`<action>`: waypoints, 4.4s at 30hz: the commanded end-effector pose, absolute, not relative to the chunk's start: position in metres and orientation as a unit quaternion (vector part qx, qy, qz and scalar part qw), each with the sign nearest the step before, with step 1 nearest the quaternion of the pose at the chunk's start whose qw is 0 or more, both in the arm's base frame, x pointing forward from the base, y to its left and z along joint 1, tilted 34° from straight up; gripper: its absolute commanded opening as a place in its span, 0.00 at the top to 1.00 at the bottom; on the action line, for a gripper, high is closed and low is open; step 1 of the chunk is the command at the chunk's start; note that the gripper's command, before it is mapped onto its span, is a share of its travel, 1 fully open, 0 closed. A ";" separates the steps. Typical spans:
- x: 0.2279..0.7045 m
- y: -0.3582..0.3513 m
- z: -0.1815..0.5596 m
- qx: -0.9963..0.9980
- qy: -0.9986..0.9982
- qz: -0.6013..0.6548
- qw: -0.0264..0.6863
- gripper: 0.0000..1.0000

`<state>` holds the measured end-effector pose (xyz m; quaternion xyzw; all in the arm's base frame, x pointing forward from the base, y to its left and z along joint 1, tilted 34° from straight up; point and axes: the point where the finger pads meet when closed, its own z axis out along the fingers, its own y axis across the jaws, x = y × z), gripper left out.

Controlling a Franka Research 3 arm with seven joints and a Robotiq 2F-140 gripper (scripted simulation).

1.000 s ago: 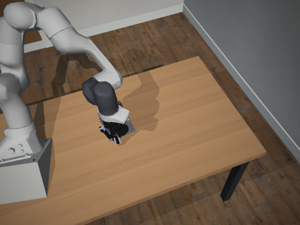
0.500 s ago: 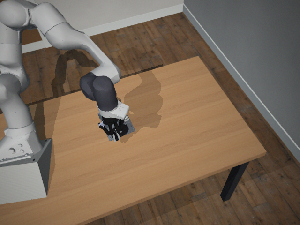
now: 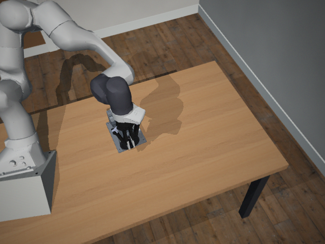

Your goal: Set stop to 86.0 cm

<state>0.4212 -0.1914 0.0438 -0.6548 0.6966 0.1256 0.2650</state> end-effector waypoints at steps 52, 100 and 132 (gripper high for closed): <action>0.443 -0.155 -0.014 -0.651 0.701 0.126 0.263 0.96; 0.405 -0.161 -0.003 -0.651 0.701 0.126 0.263 0.96; 0.400 -0.166 0.004 -0.651 0.701 0.126 0.263 0.96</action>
